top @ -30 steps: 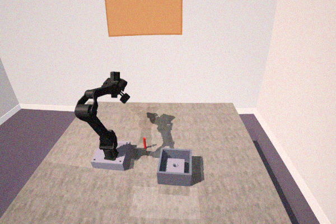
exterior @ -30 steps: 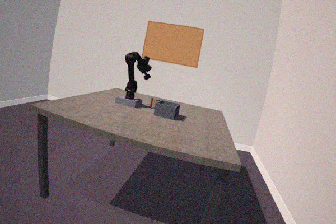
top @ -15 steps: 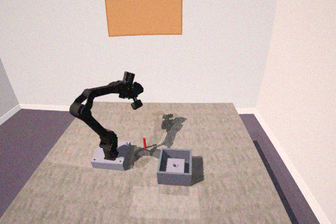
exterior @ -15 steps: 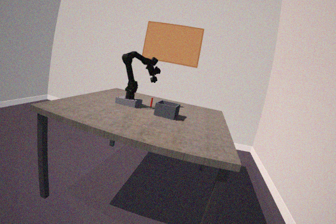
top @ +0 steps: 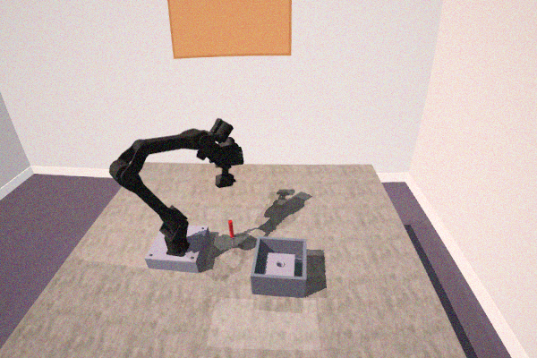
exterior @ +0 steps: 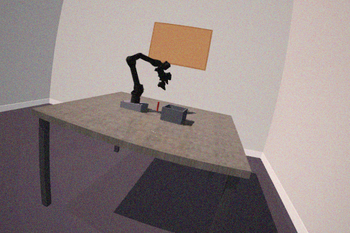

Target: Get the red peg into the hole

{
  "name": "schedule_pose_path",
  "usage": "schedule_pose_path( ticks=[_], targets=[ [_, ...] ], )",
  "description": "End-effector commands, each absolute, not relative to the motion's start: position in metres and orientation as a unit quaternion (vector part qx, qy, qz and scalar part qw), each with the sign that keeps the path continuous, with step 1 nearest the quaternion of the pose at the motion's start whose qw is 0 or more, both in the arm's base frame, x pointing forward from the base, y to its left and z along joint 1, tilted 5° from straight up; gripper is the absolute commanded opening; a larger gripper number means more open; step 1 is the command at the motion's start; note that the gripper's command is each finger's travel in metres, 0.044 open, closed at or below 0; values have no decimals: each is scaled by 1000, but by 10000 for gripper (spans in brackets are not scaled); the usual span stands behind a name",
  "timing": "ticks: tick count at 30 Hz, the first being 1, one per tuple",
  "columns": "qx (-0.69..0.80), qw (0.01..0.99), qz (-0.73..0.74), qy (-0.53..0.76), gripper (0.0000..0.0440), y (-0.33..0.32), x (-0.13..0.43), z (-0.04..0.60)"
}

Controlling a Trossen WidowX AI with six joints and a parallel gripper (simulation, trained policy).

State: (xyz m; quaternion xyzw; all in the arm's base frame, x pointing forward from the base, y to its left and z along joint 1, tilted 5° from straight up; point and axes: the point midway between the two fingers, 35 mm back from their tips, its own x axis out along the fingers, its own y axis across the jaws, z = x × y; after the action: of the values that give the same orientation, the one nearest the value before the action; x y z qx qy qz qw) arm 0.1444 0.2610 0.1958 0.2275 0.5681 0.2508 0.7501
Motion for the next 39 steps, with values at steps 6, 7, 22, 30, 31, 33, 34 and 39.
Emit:
schedule_pose_path(
  ticks=[6, 7, 22, 30, 31, 33, 34, 39],
  targets=[
    [260, 752, 98, 599, 440, 217, 167, 170],
    [262, 750, 81, 602, 440, 212, 168, 166],
    [285, 702, -147, 636, 440, 157, 164, 105],
    [300, 682, -210, 633, 440, 146, 160, 68],
    [303, 680, -214, 632, 440, 146, 160, 64],
    [310, 678, -221, 629, 440, 145, 160, 55],
    [313, 677, -224, 627, 440, 145, 159, 50],
    [333, 672, -233, 619, 440, 145, 159, 30]
  ],
)
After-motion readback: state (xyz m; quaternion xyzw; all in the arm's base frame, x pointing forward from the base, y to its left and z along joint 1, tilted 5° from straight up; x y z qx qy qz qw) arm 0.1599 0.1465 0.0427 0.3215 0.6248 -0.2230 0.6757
